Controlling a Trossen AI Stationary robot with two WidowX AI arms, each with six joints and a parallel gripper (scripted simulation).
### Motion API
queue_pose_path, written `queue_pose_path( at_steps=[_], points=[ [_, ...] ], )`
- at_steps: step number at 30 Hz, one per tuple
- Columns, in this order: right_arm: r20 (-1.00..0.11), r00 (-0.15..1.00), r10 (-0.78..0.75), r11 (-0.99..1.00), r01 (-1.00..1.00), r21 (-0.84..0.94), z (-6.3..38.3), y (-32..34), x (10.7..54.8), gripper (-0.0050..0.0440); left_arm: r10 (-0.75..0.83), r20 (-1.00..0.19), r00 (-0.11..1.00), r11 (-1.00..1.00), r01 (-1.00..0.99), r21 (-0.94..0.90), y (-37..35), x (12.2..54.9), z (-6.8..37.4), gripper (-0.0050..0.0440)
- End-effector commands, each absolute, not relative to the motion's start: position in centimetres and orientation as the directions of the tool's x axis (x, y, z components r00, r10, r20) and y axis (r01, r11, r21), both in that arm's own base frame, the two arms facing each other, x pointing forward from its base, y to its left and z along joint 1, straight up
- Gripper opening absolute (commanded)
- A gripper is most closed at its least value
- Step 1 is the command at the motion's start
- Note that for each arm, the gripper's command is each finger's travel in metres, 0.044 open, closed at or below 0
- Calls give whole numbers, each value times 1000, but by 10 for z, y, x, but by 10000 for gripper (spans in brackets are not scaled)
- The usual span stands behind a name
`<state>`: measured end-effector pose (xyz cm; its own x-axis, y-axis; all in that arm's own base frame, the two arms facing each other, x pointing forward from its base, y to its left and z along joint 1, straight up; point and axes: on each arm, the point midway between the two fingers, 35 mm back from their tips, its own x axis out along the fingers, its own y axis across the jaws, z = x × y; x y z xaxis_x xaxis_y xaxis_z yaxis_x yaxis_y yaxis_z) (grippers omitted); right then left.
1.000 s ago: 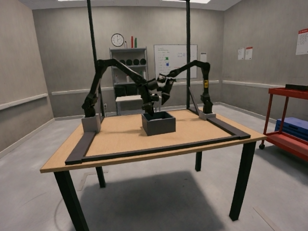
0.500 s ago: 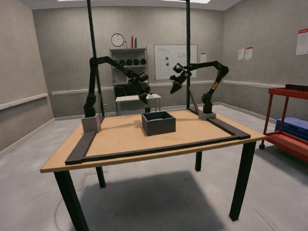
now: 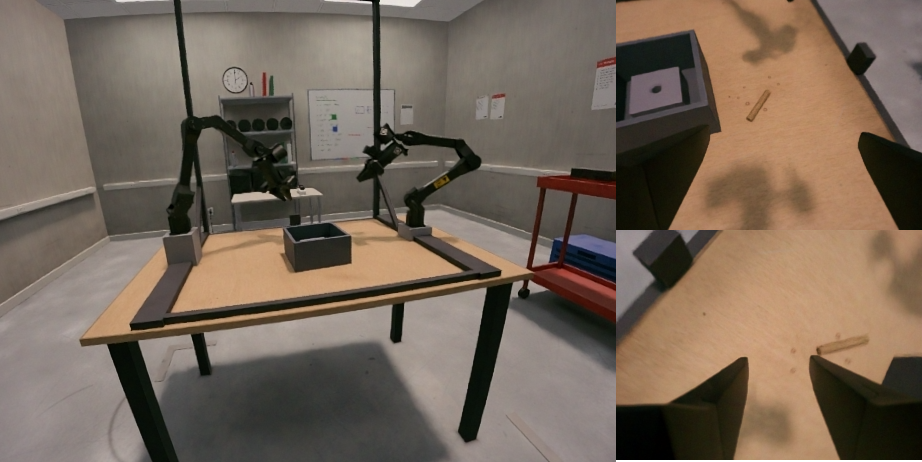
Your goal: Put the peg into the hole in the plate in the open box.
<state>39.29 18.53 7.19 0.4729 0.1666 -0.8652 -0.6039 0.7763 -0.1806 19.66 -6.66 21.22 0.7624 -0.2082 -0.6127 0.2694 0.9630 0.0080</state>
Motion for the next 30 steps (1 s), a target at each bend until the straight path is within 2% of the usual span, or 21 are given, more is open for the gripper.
queue_pose_path(
  at_steps=[1,5,7,16,22,24,30],
  points=[
    [-850,504,153,656,-695,-294,78,197,407,170,-215,-577,788,964,267,6,-62,183,212,440],
    [-849,512,131,511,-769,-384,72,205,413,170,-224,-552,803,963,270,2,-60,176,210,440],
    [-849,512,131,511,-769,-384,72,205,413,170,-224,-552,803,963,270,2,-60,176,210,440],
    [-853,522,20,41,-852,-521,49,208,433,170,-233,-529,816,962,273,-1,-58,169,207,440],
    [-851,518,-83,-269,-834,-482,32,197,447,170,-233,-524,820,962,272,-1,-58,169,209,440],
    [-851,518,-83,-269,-834,-482,32,197,447,170,-233,-524,820,962,272,-1,-58,169,209,440],
    [-843,504,-190,-544,-769,-337,14,185,459,170,-236,-521,820,961,275,-2,-58,170,211,440]
  ],
)
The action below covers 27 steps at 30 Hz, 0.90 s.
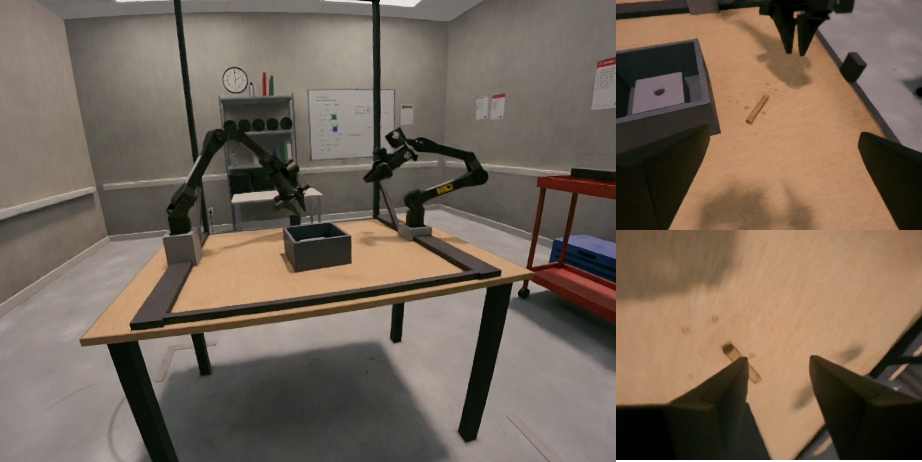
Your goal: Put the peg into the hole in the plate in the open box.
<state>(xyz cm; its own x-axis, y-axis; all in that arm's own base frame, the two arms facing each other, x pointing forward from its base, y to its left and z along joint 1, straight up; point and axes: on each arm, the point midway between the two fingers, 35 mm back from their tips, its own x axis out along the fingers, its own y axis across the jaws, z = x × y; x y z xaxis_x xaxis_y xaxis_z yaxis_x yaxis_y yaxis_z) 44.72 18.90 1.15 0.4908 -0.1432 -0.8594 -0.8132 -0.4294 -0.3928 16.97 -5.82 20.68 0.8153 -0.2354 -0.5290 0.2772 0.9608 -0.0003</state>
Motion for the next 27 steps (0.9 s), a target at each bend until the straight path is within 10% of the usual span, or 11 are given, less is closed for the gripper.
queue_pose_path(
  at_steps=[1,27],
  points=[
    [-841,501,-205,-579,-755,-309,11,183,461,170,-236,-521,820,961,275,-2,-58,170,211,440],
    [-861,401,-313,-757,-652,-28,-35,142,473,170,-236,-521,820,961,275,-2,-58,170,211,440]
  ],
)
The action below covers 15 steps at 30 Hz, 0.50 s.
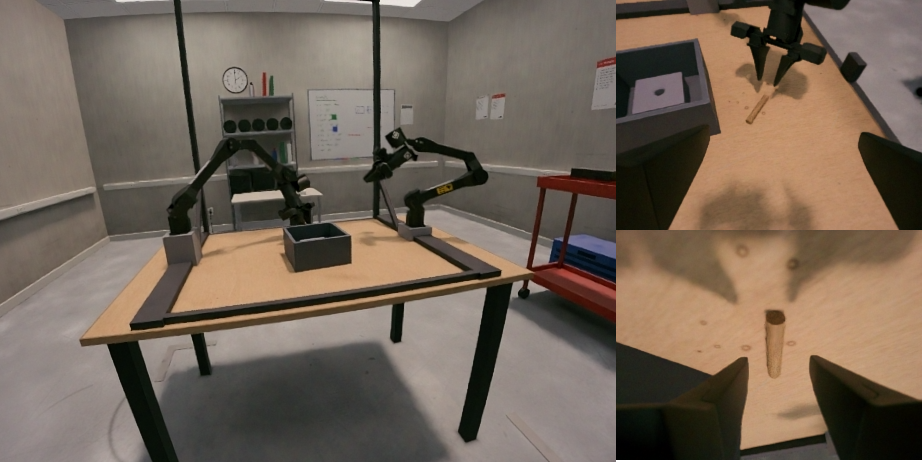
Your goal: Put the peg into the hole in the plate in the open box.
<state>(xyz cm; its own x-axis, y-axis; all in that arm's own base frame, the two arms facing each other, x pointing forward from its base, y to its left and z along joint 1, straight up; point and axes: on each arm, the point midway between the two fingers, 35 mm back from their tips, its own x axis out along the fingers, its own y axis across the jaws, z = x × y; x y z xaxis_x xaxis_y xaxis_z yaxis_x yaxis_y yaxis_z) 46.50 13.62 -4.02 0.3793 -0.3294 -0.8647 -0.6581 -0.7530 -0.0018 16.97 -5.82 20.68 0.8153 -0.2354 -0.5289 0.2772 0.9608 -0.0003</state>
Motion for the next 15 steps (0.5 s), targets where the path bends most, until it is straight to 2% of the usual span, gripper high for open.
queue_pose_path(
  at_steps=[1,15],
  points=[
    [-861,401,-313,-757,-652,-28,-35,142,473,170,-236,-521,820,961,275,-2,-58,170,211,440],
    [-860,401,-315,-757,-653,-27,-68,128,489,170,-236,-521,820,961,275,-2,-58,170,211,440]
  ],
)
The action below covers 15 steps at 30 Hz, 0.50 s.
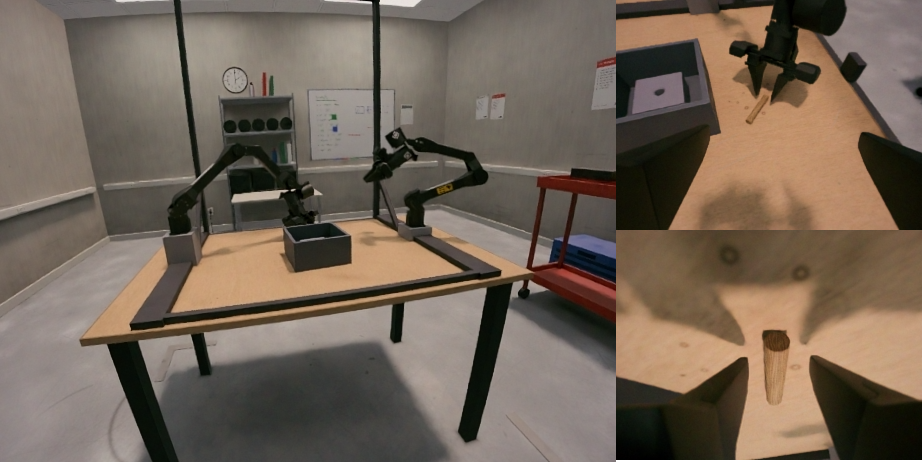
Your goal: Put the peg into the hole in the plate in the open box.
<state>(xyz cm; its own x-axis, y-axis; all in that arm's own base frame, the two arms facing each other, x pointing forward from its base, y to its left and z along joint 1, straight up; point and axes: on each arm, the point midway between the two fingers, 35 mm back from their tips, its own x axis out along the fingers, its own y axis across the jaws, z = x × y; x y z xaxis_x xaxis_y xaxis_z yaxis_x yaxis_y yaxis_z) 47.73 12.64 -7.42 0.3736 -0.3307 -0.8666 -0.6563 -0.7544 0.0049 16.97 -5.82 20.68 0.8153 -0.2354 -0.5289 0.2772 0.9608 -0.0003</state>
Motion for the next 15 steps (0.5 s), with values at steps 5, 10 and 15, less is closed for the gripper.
queue_pose_path(
  at_steps=[5,10,15],
  points=[
    [-860,401,-315,-758,-652,-27,-72,128,490,170,-236,-521,820,961,275,-2,-58,170,211,440],
    [-857,406,-316,-756,-654,-32,-68,127,490,170,-236,-521,820,961,275,-2,-58,170,211,440],
    [-857,406,-316,-756,-654,-32,-68,127,490,110,-236,-521,820,961,275,-2,-58,170,211,440]
  ],
)
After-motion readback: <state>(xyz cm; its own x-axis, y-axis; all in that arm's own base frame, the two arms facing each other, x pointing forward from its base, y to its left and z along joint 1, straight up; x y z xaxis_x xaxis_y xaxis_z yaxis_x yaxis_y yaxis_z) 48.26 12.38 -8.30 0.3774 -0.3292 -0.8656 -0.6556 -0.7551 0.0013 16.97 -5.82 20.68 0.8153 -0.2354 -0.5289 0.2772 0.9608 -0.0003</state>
